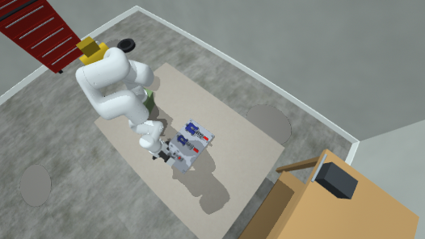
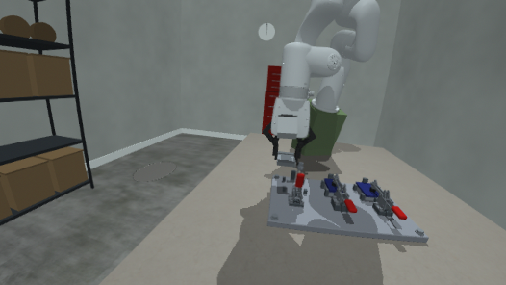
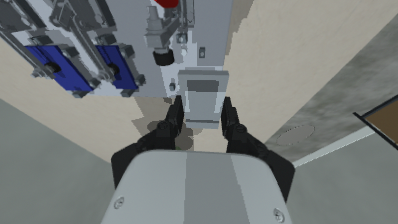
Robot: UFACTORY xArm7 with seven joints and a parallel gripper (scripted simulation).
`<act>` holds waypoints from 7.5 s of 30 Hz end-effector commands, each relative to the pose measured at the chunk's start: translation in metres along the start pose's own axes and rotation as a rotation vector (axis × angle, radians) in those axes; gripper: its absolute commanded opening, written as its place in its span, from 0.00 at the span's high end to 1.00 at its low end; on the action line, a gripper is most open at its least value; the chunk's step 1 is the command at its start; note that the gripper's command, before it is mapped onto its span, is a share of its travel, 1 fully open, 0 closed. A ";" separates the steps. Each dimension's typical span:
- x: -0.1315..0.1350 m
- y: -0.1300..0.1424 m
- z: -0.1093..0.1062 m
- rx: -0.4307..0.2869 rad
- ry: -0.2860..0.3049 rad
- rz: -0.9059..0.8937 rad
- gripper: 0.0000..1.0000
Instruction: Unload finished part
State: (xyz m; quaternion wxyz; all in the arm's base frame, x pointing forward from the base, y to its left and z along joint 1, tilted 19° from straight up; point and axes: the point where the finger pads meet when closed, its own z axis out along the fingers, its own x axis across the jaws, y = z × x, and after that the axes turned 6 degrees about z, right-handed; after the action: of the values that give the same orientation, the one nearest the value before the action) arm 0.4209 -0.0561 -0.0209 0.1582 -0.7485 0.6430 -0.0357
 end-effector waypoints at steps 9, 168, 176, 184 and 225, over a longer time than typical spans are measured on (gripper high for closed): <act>0.031 -0.004 -0.001 0.002 0.002 0.000 1.00; 0.088 -0.011 0.082 0.002 0.002 0.000 1.00; 0.088 -0.011 0.082 0.002 0.002 0.000 1.00; 0.088 -0.011 0.084 0.002 0.002 0.000 1.00; 0.088 -0.011 0.089 0.002 0.002 0.000 0.19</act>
State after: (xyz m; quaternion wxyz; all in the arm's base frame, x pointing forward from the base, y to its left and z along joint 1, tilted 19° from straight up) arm 0.4682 -0.1224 -0.1166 0.1583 -0.7485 0.6430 -0.0354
